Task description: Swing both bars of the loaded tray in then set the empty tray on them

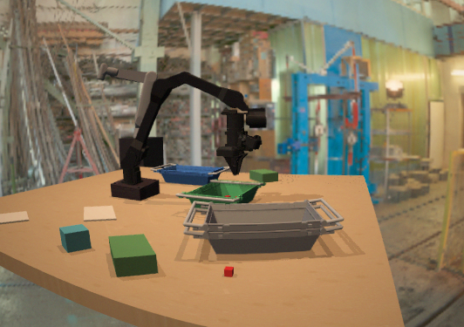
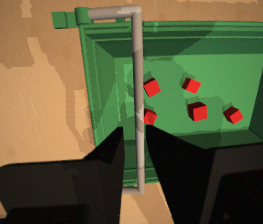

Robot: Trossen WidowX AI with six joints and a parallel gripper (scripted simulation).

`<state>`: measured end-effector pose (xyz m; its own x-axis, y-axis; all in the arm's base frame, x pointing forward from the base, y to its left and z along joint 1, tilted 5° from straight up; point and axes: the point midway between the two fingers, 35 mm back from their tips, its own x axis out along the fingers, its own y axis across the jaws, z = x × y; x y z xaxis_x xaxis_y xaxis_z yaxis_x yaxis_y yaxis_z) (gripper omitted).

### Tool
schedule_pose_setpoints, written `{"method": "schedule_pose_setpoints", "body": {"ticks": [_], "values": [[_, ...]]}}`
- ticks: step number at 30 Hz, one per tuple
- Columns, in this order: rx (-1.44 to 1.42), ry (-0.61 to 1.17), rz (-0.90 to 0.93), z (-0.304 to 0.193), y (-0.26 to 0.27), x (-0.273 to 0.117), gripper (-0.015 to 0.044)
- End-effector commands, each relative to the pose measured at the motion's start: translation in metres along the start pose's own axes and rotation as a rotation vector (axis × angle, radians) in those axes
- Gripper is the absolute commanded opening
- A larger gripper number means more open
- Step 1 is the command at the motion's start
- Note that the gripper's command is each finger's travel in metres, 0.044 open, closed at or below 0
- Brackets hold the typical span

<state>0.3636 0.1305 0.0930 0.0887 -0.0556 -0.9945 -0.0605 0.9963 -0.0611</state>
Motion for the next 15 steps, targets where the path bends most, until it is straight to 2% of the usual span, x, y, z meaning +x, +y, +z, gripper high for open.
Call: {"method": "schedule_pose_setpoints", "body": {"ticks": [1,10,15], "values": [[0.000,0.000,0.000,0.000,0.000,0.001,0.0082],[0.000,0.000,0.000,0.000,0.000,0.001,0.0082],[0.000,0.000,0.000,0.003,0.001,-0.027,0.0082]]}}
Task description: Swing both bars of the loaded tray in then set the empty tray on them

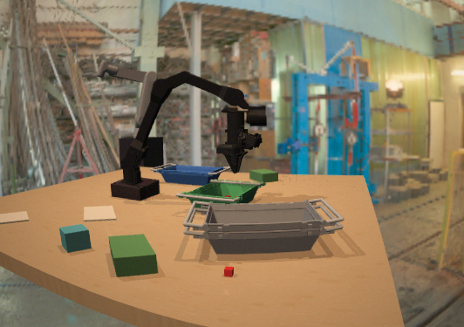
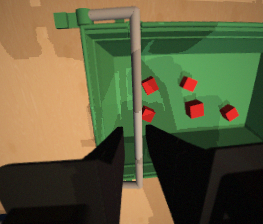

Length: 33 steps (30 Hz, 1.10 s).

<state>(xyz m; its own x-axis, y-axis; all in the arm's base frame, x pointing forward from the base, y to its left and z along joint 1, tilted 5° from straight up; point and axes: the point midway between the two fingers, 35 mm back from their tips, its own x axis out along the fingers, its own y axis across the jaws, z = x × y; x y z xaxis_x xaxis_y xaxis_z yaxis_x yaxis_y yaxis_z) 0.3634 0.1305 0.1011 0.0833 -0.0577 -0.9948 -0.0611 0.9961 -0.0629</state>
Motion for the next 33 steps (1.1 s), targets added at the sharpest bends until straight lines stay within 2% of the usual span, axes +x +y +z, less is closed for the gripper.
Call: {"method": "schedule_pose_setpoints", "body": {"ticks": [1,6,7,8,20,33], "values": [[0.001,-0.006,0.002,0.002,0.001,-0.029,0.0082],[0.001,-0.005,0.002,-0.003,-0.001,-0.081,0.0082],[0.020,-0.002,0.001,0.002,-0.002,-0.048,0.0082],[0.080,-0.002,0.001,0.004,-0.006,-0.047,0.0082],[1.502,-0.008,-0.005,0.019,-0.118,-0.025,0.0082],[2.303,-0.015,-0.007,0.013,-0.180,-0.014,0.0082]]}}
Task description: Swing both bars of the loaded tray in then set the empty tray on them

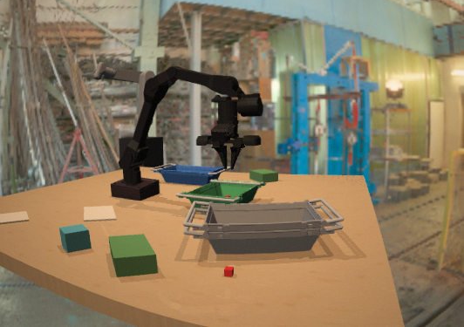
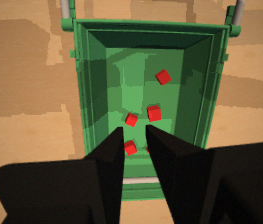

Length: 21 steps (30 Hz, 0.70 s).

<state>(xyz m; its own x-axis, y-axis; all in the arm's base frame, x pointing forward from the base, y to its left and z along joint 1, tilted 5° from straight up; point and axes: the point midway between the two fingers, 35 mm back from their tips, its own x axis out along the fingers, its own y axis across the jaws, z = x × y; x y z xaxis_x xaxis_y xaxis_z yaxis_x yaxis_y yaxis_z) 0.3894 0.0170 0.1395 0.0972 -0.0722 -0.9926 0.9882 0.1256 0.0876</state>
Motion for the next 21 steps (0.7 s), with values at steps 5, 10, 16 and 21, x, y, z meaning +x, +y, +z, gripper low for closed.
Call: {"method": "schedule_pose_setpoints", "body": {"ticks": [5,10,16,21], "values": [[1.108,-0.007,-0.013,0.085,-0.019,0.021,0.0082],[1.422,-0.011,-0.011,0.107,-0.026,0.026,0.0082],[1.630,-0.013,-0.009,0.122,-0.032,0.029,0.0082],[1.630,-0.013,-0.009,0.122,-0.032,0.029,0.0082]]}}
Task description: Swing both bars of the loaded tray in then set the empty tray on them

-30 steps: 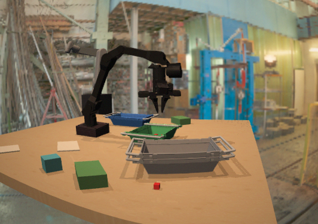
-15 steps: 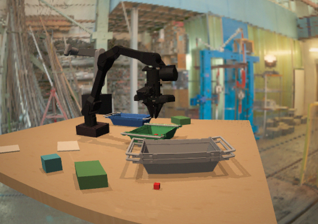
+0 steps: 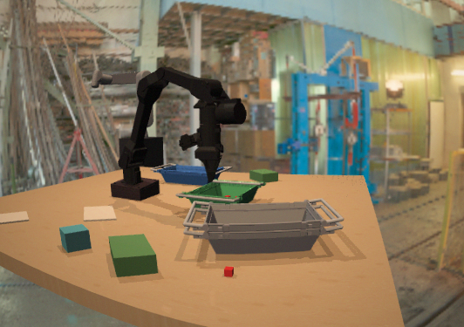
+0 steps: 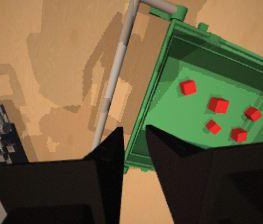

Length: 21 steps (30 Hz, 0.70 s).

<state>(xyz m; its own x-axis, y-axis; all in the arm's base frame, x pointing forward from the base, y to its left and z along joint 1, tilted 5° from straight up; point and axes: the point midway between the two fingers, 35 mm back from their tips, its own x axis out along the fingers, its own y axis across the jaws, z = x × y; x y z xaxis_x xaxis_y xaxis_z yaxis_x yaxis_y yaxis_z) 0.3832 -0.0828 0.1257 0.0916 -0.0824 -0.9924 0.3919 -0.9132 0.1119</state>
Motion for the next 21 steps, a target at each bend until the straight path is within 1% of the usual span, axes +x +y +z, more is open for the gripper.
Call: {"method": "schedule_pose_setpoints", "body": {"ticks": [1,13,21], "values": [[0.345,-0.007,-0.008,0.019,0.020,0.009,0.0082],[0.345,-0.007,-0.008,0.018,0.020,0.011,0.0082],[0.345,-0.007,-0.008,0.018,0.021,0.041,0.0082]]}}
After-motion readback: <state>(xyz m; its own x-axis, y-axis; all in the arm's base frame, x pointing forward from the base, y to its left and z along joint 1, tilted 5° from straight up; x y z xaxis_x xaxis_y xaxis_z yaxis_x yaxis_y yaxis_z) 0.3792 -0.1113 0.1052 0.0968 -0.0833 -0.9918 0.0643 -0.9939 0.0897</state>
